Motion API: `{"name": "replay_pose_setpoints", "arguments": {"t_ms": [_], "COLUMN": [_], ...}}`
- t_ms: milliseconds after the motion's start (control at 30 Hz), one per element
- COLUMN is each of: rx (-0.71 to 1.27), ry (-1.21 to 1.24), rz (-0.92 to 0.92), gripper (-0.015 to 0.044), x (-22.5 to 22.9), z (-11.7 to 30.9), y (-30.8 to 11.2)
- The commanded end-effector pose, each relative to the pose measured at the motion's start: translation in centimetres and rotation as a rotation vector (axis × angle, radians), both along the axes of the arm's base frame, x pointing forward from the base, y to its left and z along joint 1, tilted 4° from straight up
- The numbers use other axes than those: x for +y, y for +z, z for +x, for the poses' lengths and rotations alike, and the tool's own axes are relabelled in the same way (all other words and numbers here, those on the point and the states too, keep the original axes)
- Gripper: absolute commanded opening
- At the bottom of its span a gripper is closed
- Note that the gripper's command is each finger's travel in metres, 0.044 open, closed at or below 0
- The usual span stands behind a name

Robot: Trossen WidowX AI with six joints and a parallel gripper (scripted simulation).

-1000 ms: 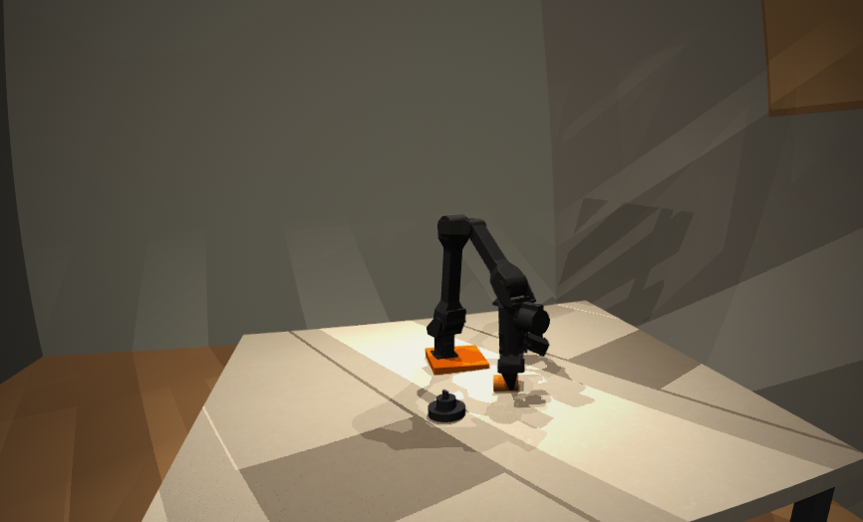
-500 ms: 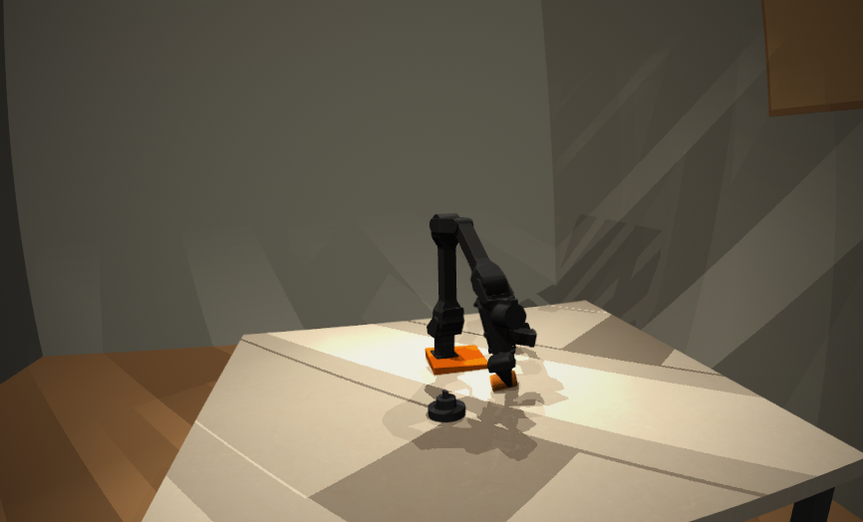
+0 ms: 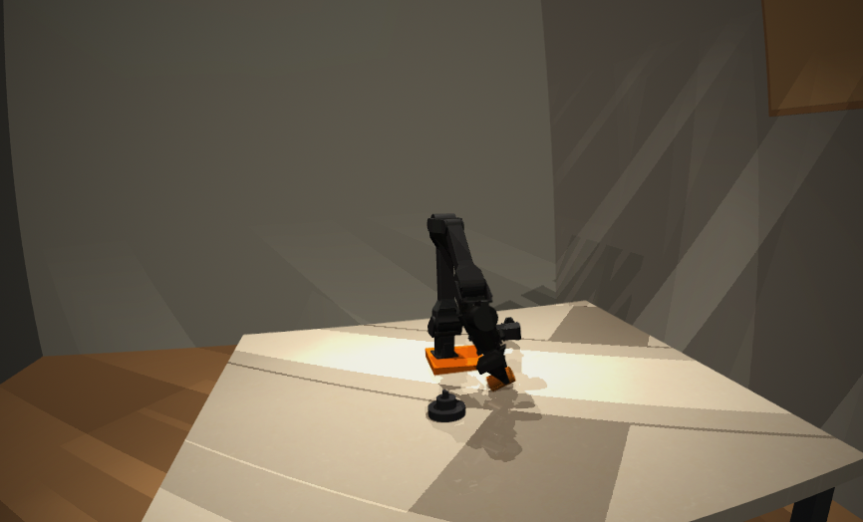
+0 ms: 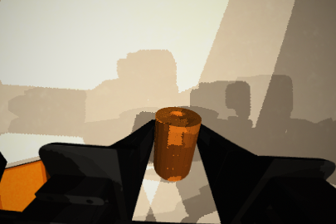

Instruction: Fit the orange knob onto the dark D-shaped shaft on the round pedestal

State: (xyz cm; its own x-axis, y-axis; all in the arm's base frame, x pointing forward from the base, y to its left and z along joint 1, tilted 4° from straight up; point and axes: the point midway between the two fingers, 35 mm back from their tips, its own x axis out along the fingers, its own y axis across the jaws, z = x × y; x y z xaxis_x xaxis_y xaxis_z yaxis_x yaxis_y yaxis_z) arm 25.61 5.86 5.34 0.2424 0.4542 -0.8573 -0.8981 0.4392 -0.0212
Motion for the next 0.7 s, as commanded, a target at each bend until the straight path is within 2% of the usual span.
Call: {"name": "replay_pose_setpoints", "arguments": {"t_ms": [0, 667], "rx": [-0.030, -0.178], "ry": [0.004, 0.012], "rz": [0.044, 0.347], "gripper": [0.0179, 0.0179], "x": [-0.3, -2.3], "z": [-0.2, -1.2], "y": [0.1, 0.0]}}
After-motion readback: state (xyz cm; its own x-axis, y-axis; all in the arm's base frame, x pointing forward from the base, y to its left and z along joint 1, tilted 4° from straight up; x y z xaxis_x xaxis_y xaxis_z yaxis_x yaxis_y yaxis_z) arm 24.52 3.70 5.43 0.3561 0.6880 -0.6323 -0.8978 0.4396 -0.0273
